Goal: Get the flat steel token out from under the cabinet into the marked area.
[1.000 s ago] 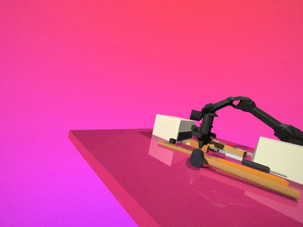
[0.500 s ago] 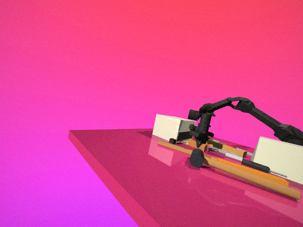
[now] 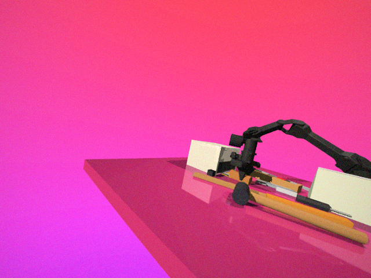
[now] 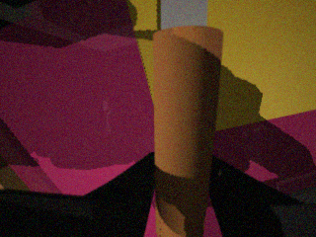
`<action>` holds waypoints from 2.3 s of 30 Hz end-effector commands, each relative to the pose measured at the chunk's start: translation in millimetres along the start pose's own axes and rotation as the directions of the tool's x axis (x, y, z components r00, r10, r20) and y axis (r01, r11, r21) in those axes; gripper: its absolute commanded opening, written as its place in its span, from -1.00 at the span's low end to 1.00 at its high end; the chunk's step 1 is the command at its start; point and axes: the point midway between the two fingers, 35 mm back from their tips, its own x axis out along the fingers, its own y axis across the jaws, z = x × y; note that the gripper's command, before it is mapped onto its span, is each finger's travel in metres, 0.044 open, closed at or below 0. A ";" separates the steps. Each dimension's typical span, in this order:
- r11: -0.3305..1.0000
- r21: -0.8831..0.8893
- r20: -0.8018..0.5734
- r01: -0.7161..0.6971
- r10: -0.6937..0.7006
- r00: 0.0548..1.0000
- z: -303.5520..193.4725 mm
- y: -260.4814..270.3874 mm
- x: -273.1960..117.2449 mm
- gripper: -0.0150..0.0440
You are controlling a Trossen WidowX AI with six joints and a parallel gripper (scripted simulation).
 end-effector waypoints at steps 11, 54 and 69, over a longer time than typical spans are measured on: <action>1.000 0.003 0.001 0.003 -0.003 1.000 1.4 -13.1 1.1 -0.49; 1.000 0.002 0.000 0.003 -0.003 1.000 -37.2 -9.5 1.6 -0.49; 1.000 0.001 -0.001 0.002 -0.002 1.000 -54.5 -8.4 1.8 -0.49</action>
